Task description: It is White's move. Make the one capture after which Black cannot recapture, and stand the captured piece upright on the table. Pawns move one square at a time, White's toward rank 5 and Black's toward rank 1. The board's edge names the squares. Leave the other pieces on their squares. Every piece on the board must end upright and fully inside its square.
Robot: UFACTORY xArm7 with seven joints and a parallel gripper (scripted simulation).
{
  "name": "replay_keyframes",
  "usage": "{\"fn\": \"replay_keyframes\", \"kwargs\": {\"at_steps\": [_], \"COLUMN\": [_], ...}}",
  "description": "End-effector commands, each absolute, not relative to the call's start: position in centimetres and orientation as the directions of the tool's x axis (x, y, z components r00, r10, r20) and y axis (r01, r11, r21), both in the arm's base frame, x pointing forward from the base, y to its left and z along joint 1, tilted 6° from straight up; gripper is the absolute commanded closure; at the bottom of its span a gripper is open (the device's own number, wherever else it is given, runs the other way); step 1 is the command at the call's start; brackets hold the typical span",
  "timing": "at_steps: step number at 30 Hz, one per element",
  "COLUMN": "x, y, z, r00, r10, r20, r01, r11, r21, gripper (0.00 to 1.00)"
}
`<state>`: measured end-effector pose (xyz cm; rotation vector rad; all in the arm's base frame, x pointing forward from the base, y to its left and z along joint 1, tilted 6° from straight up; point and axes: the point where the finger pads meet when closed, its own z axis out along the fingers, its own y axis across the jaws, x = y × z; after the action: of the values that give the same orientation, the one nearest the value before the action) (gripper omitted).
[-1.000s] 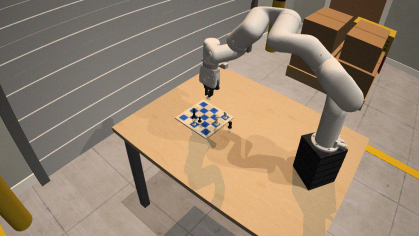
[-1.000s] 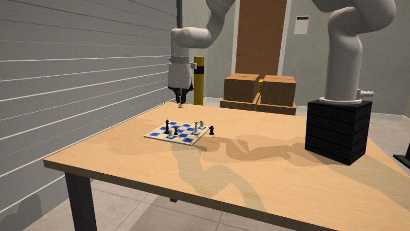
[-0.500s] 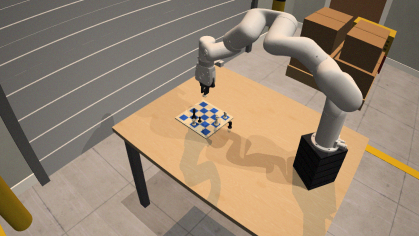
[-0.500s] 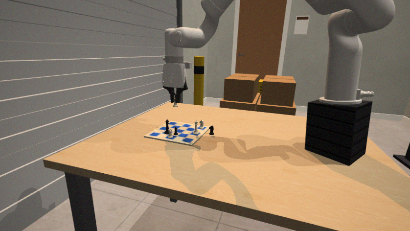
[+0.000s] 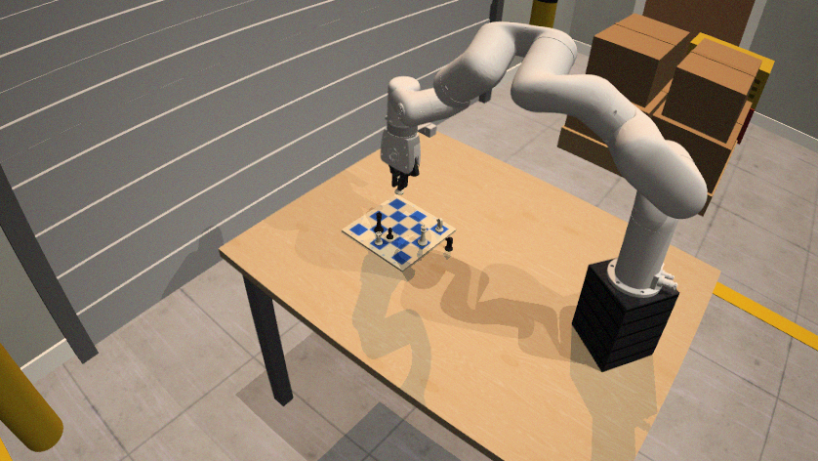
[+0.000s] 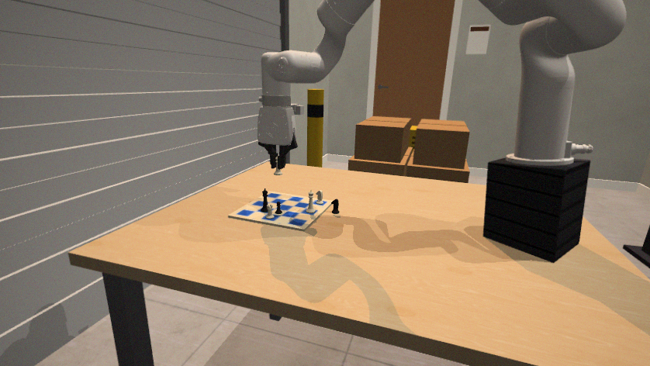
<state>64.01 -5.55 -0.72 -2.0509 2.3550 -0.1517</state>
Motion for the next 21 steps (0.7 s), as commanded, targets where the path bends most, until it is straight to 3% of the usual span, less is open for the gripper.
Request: {"fn": "replay_keyframes", "kwargs": {"at_steps": [1,21], "x": [64.3,64.8], "y": [-5.7,-6.1], "z": [-2.3,-8.3], "r00": [-0.139,-0.139], "r10": [-0.989,-0.989], "r20": [0.052,0.052], "r01": [-0.987,-0.987], "r11": [0.135,0.135], "r21": [-0.086,-0.086], "gripper": [1.0,1.0]}}
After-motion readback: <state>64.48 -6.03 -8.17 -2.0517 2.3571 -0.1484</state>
